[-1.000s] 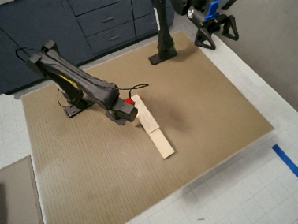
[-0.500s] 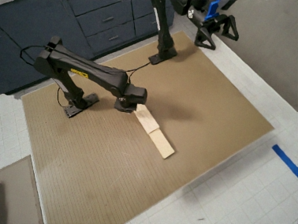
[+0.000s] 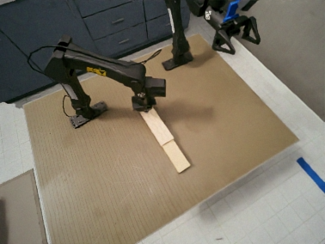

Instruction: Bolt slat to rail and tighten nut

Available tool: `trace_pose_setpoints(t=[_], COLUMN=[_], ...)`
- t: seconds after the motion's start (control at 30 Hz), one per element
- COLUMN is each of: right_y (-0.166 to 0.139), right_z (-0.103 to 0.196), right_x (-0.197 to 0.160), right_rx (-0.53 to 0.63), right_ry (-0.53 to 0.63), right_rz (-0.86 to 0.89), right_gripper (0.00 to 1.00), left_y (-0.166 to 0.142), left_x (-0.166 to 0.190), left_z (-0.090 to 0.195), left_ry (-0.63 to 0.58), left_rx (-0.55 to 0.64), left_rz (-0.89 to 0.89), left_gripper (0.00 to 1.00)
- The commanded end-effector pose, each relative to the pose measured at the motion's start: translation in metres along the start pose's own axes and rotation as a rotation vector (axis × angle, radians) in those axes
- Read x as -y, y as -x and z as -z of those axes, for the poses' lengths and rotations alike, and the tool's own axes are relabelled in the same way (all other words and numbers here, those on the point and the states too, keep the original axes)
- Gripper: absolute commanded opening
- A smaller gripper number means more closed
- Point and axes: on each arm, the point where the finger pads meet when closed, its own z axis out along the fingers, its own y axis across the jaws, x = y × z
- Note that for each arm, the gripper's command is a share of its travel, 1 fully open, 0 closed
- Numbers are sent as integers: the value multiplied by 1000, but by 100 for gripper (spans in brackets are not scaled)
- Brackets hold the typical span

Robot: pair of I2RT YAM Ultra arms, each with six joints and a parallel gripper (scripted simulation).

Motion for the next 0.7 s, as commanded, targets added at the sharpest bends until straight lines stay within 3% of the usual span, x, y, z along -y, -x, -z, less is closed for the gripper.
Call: trace_pose_setpoints(t=[0.0,0.67], right_y=[3,1], right_z=[3,4], right_x=[3,2], right_rx=[6,6], right_ry=[12,11], right_rz=[50,42], right_gripper=[12,12], left_y=[5,5], left_x=[0,0], left_z=[4,4], left_ry=[-3,-3], left_rx=[16,16], left_rz=[-2,-2], left_gripper=[100,100])
